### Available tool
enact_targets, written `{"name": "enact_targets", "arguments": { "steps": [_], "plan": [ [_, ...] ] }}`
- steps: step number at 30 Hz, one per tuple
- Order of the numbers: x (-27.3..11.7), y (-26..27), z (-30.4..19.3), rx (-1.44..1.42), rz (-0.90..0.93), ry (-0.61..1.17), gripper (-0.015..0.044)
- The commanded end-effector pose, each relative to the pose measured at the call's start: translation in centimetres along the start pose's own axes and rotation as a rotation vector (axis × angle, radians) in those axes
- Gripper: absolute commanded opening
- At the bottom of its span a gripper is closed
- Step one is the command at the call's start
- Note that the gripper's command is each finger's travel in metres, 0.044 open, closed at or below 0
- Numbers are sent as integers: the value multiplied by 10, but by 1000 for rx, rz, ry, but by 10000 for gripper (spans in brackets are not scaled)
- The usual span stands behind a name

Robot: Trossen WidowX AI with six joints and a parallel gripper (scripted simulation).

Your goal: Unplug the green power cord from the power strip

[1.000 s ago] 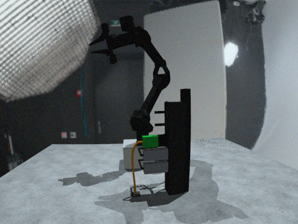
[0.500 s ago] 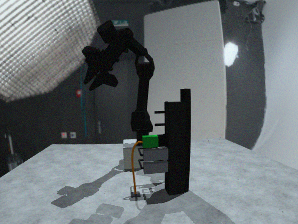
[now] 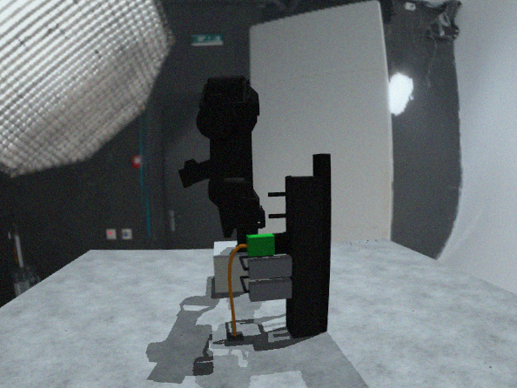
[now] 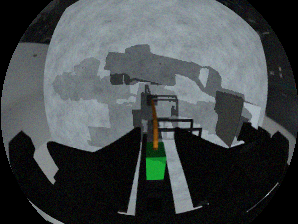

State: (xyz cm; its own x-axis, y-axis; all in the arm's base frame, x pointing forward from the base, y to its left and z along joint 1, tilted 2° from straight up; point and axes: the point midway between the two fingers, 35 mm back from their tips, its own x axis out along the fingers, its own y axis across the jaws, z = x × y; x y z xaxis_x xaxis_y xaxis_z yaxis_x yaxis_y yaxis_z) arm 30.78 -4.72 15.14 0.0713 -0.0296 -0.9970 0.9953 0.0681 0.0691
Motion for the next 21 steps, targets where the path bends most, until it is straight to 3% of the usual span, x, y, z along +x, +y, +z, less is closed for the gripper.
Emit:
{"name": "enact_targets", "arguments": {
  "steps": [1, 21],
  "plan": [
    [4, 0, -8, -26, -17, 27, 160],
    [3, 0, -29, -26, -17, 28, 160]
  ]
}}
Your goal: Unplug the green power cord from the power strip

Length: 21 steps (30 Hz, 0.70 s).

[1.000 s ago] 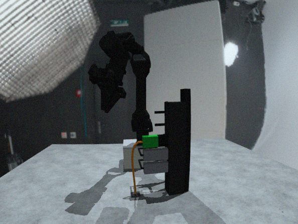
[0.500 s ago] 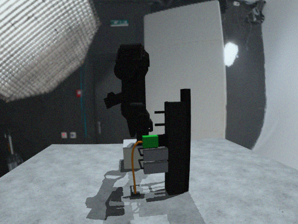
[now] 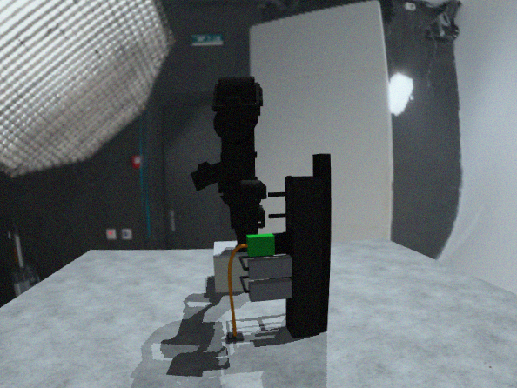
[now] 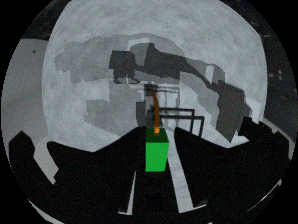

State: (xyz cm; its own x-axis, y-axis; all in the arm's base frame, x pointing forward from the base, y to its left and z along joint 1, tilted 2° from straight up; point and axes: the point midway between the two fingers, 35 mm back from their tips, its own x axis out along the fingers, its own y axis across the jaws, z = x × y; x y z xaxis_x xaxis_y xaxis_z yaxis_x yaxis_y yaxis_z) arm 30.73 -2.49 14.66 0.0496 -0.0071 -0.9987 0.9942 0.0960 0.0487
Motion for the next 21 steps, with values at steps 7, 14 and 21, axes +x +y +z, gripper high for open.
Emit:
{"name": "enact_targets", "arguments": {
  "steps": [7, 14, 21],
  "plan": [
    [-1, 0, -18, 3, 3, 5, 160],
    [-1, -1, -25, 3, 3, 6, 160],
    [6, -1, -25, 3, 3, 6, 160]
  ]
}}
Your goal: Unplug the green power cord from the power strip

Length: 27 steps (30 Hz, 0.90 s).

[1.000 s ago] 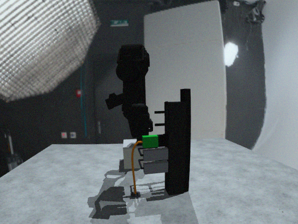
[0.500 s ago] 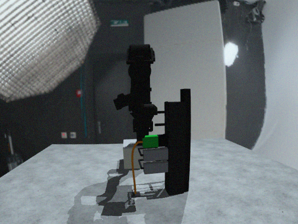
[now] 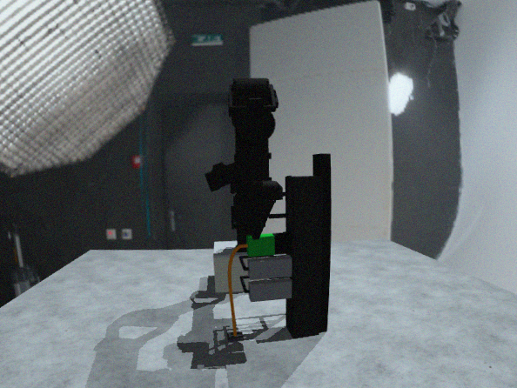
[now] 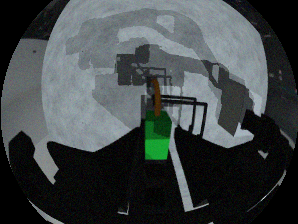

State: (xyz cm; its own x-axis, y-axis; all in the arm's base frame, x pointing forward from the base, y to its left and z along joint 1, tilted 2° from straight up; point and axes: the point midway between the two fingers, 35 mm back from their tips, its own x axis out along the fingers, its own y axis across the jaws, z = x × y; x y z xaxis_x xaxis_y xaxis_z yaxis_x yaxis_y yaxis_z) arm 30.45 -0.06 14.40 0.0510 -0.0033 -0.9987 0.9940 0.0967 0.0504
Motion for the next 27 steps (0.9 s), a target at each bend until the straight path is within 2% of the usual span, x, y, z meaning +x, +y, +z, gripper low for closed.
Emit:
{"name": "enact_targets", "arguments": {
  "steps": [1, 6, 10, 18, 27],
  "plan": [
    [5, 0, -1, 3, 1, 2, 160],
    [9, 0, -1, 3, 1, 2, 160],
    [6, 0, 0, 0, 0, 0, 55],
    [6, 0, 0, 0, 0, 0, 2],
    [6, 1, 10, 1, 0, 0, 0]
  ]
}}
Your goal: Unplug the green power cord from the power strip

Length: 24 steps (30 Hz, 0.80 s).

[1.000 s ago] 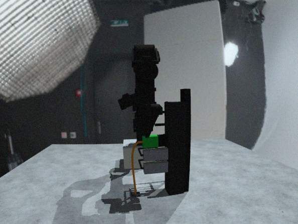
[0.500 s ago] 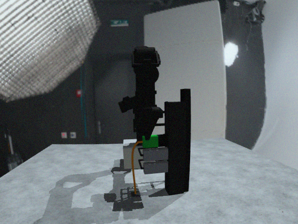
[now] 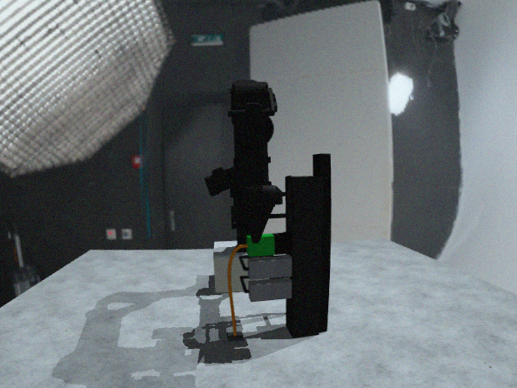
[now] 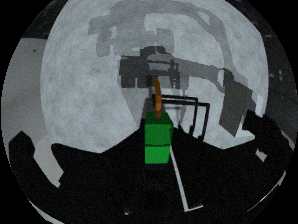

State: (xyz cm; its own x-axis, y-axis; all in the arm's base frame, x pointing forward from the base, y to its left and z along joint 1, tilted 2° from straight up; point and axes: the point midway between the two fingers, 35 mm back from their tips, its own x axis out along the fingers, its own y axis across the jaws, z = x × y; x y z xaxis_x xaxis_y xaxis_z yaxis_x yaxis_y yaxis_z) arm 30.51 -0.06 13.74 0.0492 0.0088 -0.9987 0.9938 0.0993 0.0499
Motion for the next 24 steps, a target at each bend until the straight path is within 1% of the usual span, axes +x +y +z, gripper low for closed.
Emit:
{"name": "enact_targets", "arguments": {
  "steps": [1, 24],
  "plan": [
    [-1, 1, 11, 3, 0, -13, 0],
    [-2, -1, 48, 5, 1, -15, 0]
  ]
}}
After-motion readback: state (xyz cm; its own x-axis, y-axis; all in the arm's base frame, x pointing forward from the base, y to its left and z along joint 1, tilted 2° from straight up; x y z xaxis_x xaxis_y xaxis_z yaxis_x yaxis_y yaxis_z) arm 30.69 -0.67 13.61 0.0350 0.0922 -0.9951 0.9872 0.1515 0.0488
